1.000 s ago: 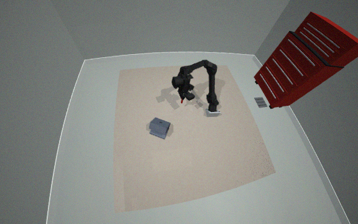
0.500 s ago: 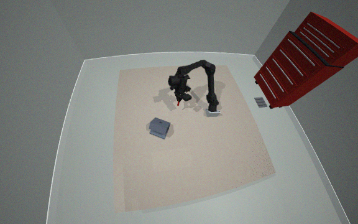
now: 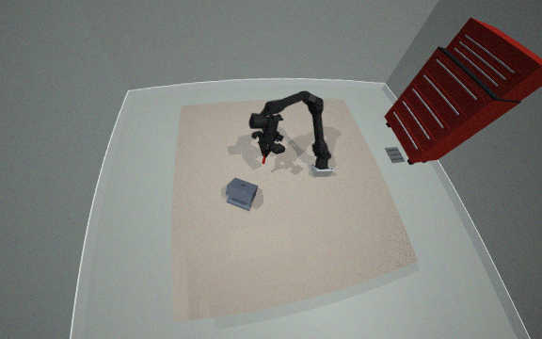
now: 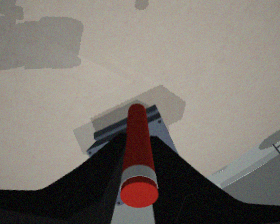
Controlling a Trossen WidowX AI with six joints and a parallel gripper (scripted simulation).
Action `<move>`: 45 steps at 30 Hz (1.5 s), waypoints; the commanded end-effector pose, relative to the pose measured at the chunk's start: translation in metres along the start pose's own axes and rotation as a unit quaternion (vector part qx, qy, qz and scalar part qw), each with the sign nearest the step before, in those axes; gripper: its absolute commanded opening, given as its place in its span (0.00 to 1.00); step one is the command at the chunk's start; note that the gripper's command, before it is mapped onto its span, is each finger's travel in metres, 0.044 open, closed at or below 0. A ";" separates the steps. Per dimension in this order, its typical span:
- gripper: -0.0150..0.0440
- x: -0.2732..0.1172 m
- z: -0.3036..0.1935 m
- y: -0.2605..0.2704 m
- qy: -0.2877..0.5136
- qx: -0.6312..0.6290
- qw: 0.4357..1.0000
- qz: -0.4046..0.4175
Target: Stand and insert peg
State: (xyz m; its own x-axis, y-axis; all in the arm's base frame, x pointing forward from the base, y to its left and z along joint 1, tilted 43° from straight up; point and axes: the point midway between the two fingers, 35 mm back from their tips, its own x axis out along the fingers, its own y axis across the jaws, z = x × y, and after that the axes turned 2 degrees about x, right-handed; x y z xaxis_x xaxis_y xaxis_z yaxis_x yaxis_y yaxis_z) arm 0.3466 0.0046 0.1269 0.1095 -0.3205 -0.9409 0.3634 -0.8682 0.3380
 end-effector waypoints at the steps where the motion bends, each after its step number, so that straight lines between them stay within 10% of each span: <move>1: 0.25 0.000 -0.014 0.000 0.020 -0.003 1.000 -0.010; 45: 0.25 0.044 -0.096 -0.007 0.123 -0.024 0.991 -0.055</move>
State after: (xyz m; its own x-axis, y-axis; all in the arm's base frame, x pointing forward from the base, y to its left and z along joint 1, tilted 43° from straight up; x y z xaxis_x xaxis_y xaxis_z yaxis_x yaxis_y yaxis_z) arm 0.4369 0.0334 0.0938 0.2976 -0.1234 -0.9467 0.4199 -0.8736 0.2459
